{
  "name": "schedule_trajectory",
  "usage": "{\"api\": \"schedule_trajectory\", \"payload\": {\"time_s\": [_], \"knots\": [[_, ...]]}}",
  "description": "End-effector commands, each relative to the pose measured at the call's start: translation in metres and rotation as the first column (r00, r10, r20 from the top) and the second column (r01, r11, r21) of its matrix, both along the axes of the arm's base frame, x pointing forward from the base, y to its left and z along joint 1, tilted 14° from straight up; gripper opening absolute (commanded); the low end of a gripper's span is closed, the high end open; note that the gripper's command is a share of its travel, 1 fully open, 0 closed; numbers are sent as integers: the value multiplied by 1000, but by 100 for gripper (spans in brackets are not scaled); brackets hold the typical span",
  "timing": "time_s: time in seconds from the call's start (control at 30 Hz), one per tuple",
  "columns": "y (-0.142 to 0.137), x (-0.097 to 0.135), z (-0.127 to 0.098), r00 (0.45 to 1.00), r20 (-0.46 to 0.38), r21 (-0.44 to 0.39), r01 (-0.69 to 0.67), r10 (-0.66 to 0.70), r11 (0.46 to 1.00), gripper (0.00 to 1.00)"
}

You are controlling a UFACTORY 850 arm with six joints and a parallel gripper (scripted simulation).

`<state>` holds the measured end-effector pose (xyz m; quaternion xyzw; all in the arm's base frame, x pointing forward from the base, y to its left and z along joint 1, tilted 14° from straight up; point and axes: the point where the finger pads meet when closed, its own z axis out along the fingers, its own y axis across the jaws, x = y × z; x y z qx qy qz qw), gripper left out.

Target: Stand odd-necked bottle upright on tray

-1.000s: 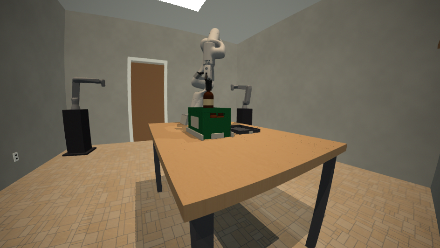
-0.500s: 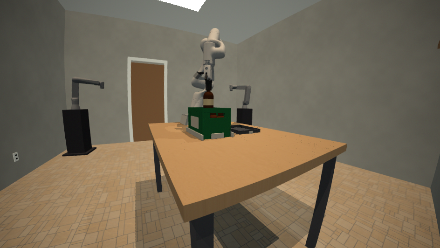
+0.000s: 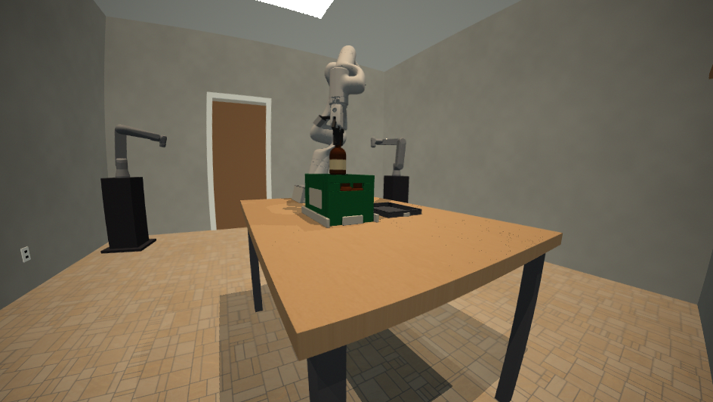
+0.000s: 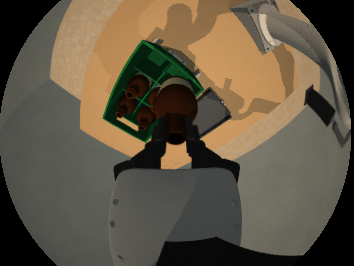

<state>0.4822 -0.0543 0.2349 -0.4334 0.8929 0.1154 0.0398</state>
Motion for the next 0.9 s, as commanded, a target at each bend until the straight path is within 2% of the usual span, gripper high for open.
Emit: {"api": "schedule_trajectory", "payload": {"time_s": [0.0,0.43,0.87], "knots": [[-1,1,5,1000,2,0,0,0,1000,0],[-4,1,15,1000,2,0,0,0,1000,0],[-4,1,16,1000,2,0,0,0,1000,0]]}}
